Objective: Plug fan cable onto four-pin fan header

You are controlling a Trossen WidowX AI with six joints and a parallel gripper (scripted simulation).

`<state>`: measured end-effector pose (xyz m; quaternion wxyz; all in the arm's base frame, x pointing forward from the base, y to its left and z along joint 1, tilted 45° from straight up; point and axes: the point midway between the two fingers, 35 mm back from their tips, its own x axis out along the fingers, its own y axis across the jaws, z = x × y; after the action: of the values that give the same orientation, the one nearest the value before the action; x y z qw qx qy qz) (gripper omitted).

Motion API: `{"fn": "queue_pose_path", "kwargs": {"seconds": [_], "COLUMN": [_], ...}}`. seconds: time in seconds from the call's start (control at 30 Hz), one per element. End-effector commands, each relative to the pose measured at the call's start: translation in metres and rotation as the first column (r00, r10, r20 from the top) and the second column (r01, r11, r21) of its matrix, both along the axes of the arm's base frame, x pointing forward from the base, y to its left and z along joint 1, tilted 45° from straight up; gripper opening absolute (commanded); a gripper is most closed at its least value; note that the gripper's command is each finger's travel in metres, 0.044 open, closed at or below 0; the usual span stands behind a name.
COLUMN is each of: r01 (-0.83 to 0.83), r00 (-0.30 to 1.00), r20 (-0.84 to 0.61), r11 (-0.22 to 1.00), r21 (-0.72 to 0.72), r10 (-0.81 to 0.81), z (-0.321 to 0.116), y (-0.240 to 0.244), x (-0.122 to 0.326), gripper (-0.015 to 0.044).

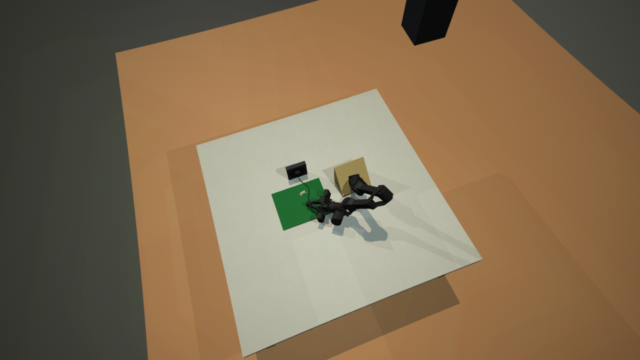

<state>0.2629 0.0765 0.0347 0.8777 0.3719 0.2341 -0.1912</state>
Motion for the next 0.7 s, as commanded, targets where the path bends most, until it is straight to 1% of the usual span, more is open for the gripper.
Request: {"fn": "queue_pose_path", "kwargs": {"seconds": [0.0, 0.67], "r01": [0.008, 0.0], "r00": [1.0, 1.0], "r20": [0.006, -0.001], "r11": [1.0, 1.0], "r21": [0.001, 0.0], "r10": [-0.008, 0.0], "z": [-0.0017, -0.0081], "y": [0.0015, 0.0076], "x": [0.0001, -0.0014], "gripper": [0.0, 0.0]}}
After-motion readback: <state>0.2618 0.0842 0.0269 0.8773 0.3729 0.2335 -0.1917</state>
